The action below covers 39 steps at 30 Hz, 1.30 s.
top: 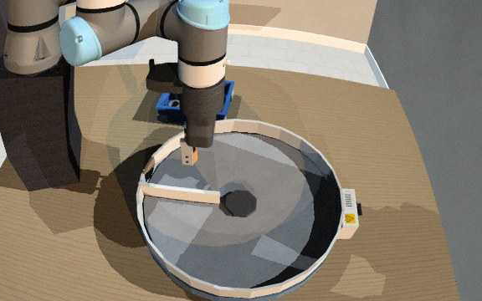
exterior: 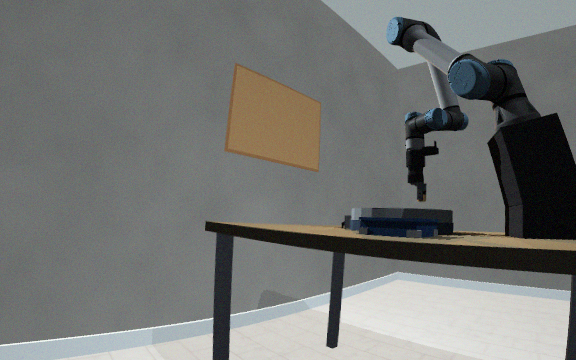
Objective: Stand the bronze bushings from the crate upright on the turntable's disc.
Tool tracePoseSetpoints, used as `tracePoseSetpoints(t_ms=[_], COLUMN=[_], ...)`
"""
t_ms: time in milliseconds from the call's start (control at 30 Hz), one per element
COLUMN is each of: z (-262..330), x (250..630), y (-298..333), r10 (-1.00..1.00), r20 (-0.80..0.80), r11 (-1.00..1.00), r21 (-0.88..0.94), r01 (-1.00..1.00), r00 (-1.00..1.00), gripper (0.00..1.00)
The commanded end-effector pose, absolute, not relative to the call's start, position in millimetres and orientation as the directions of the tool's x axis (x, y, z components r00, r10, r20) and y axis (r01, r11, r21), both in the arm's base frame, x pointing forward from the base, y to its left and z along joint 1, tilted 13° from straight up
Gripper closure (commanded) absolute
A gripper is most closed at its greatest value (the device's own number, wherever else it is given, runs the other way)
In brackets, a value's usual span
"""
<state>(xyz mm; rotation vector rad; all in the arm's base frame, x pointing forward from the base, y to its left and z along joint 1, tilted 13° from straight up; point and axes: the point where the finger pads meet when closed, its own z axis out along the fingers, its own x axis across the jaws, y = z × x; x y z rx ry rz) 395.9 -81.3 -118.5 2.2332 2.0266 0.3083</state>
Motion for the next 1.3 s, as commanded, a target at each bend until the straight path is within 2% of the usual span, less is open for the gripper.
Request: tracePoseSetpoints(t_ms=[0,700,1267], z=[-120,-123,-124], x=[398,401,402], y=[-108,-184,-198], r10=[0.993,0.993,0.993], r20=[0.077,0.077,0.077], r11=[-0.102,-0.102,-0.102], r21=[0.217,0.217,0.217], r01=[0.971,0.971,0.971], r00=[0.087,0.087,0.087], gripper=[1.00,1.00,1.00])
